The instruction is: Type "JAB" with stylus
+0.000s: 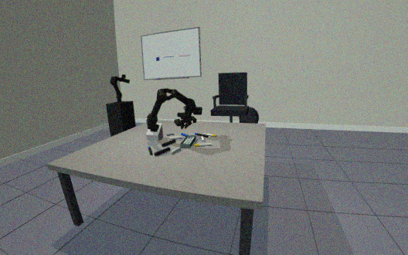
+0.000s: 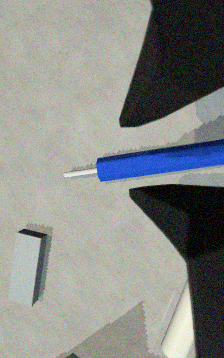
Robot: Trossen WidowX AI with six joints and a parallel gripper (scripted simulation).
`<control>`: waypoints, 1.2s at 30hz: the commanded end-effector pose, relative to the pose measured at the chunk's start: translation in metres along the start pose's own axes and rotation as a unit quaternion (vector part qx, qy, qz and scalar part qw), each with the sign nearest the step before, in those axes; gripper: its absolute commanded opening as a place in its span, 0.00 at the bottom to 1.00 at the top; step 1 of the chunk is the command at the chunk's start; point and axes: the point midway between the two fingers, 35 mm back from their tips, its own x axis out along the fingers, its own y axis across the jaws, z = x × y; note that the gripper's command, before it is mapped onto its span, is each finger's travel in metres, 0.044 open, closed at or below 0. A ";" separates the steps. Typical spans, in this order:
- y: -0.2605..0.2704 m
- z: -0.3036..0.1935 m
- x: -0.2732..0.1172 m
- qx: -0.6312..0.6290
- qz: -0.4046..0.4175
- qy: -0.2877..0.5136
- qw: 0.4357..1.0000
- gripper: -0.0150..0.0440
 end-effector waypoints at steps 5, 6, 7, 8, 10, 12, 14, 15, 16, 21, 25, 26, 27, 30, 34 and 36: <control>0.001 -0.004 0.006 -0.001 0.002 0.001 1.000 0.51; 0.001 -0.004 0.006 -0.001 0.002 0.001 1.000 0.51; 0.001 -0.004 0.007 -0.001 0.002 0.001 1.000 0.51; 0.001 -0.005 0.008 -0.001 0.002 0.001 1.000 0.51; 0.001 -0.005 0.008 -0.001 0.002 0.001 1.000 0.51; 0.001 -0.005 0.009 -0.001 0.002 0.001 1.000 0.51; 0.001 -0.006 0.010 -0.001 0.002 0.001 1.000 0.51; 0.001 -0.006 0.011 -0.001 0.002 0.001 1.000 0.51; 0.001 -0.007 0.012 -0.001 0.002 0.001 1.000 0.51; 0.001 -0.008 0.014 -0.001 0.002 0.001 1.000 0.51; 0.001 -0.009 0.016 -0.001 0.002 0.001 1.000 0.51; 0.001 -0.009 0.017 -0.001 0.002 0.001 1.000 0.51; 0.001 -0.010 0.018 -0.001 0.002 0.001 1.000 0.51; 0.001 -0.010 0.019 -0.001 0.002 0.001 1.000 0.51; 0.001 -0.012 0.021 -0.001 0.002 0.001 1.000 0.51; 0.001 -0.012 0.022 -0.001 0.002 0.001 1.000 0.51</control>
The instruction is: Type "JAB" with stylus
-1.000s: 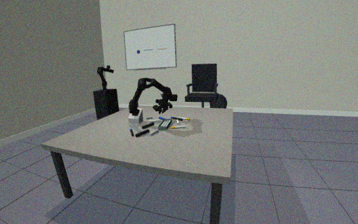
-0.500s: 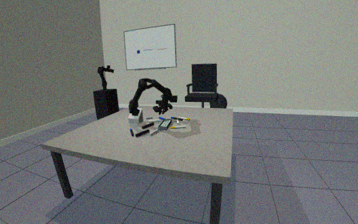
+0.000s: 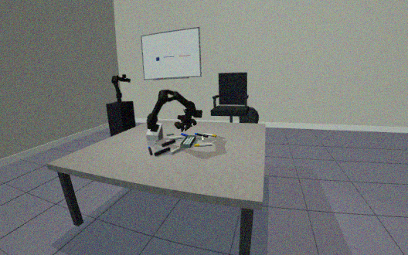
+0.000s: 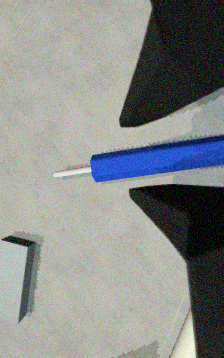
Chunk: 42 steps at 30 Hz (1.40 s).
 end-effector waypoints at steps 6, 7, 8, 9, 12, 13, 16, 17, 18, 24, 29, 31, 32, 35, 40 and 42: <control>0.001 -0.004 0.006 -0.001 0.002 0.001 1.000 0.51; 0.001 -0.004 0.007 -0.001 0.002 0.001 1.000 0.51; 0.001 -0.004 0.007 -0.001 0.002 0.001 1.000 0.51; 0.001 -0.005 0.008 -0.001 0.002 0.001 1.000 0.51; 0.001 -0.006 0.010 -0.001 0.002 0.001 1.000 0.51; 0.001 -0.006 0.010 -0.001 0.002 0.001 1.000 0.51; 0.001 -0.007 0.012 -0.001 0.002 0.001 1.000 0.51; 0.001 -0.007 0.012 -0.001 0.002 0.001 1.000 0.51; 0.001 -0.007 0.013 -0.001 0.002 0.001 1.000 0.51; 0.001 -0.009 0.016 -0.001 0.002 0.002 1.000 0.51; 0.001 -0.011 0.018 -0.001 0.002 0.002 1.000 0.51; 0.001 -0.012 0.020 -0.001 0.002 0.002 1.000 0.51; 0.001 -0.012 0.020 -0.001 0.002 0.002 1.000 0.51; 0.001 -0.013 0.021 -0.001 0.002 0.002 1.000 0.51; 0.001 -0.014 0.024 -0.001 0.002 0.002 1.000 0.51; 0.001 -0.015 0.026 -0.001 0.002 0.002 1.000 0.51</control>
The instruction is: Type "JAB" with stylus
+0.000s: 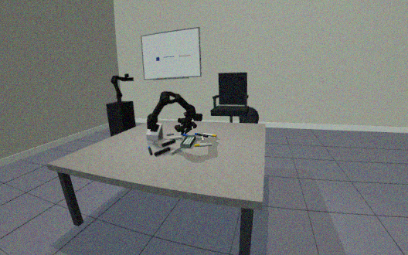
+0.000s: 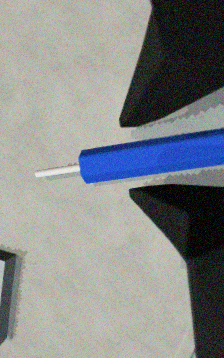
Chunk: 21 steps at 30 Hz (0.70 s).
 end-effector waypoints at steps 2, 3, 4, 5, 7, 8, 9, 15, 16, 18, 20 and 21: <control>0.001 -0.003 0.004 -0.001 0.002 0.001 1.000 0.51; 0.001 -0.003 0.004 -0.001 0.002 0.001 1.000 0.51; 0.001 -0.003 0.004 -0.001 0.002 0.001 1.000 0.51; 0.001 -0.003 0.004 -0.001 0.002 0.001 1.000 0.51; 0.001 -0.003 0.004 -0.001 0.002 0.001 1.000 0.51; 0.000 -0.001 0.003 0.001 0.001 -0.001 1.000 0.46; 0.000 -0.001 0.003 0.001 0.001 -0.001 1.000 0.42; 0.000 -0.001 0.003 0.001 0.001 -0.001 1.000 0.25; 0.000 -0.001 0.003 0.001 0.001 -0.001 1.000 0.25; 0.000 -0.001 0.003 0.001 0.001 -0.001 1.000 0.25; 0.000 -0.001 0.003 0.001 0.001 -0.001 1.000 0.25; 0.000 -0.001 0.003 0.001 0.001 -0.001 1.000 0.25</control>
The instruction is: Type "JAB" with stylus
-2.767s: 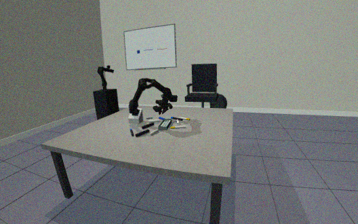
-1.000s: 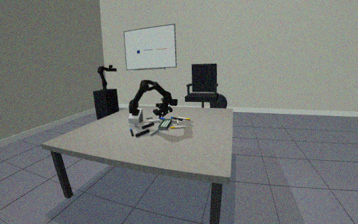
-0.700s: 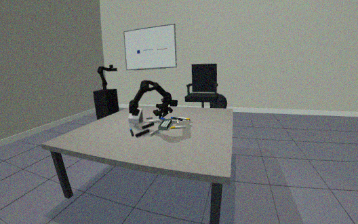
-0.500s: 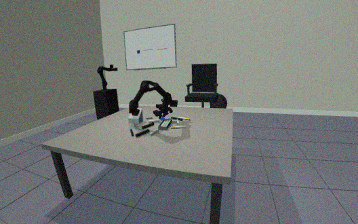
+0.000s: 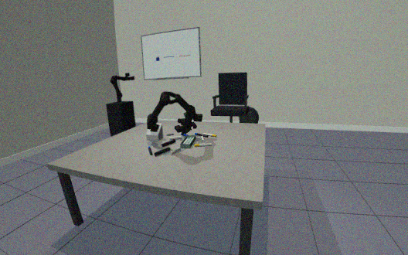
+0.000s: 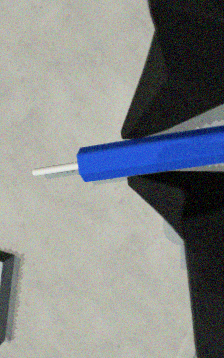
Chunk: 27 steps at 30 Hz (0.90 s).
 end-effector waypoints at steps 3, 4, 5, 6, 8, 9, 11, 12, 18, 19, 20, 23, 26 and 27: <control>-0.001 0.003 -0.006 0.000 0.000 0.001 1.000 0.25; -0.001 0.005 -0.010 0.000 -0.001 0.000 1.000 0.25; -0.001 0.008 -0.015 0.000 -0.001 0.000 1.000 0.25; -0.001 0.011 -0.020 0.000 -0.001 0.000 1.000 0.25; -0.001 0.019 -0.033 0.000 -0.001 0.000 1.000 0.25; -0.001 0.023 -0.039 0.000 -0.001 0.000 1.000 0.25; 0.000 0.025 -0.044 0.000 -0.001 -0.001 1.000 0.25; 0.000 0.025 -0.044 0.000 -0.001 -0.001 1.000 0.25; -0.001 0.023 -0.041 0.000 -0.001 0.002 1.000 0.25; -0.001 0.023 -0.042 0.010 -0.002 0.000 1.000 0.25; -0.001 0.022 -0.043 0.027 -0.005 -0.002 1.000 0.25; -0.001 0.018 -0.048 0.088 -0.013 -0.013 0.996 0.25; -0.001 0.015 -0.052 0.148 -0.021 -0.024 0.988 0.25; -0.001 0.014 -0.054 0.169 -0.023 -0.028 0.985 0.25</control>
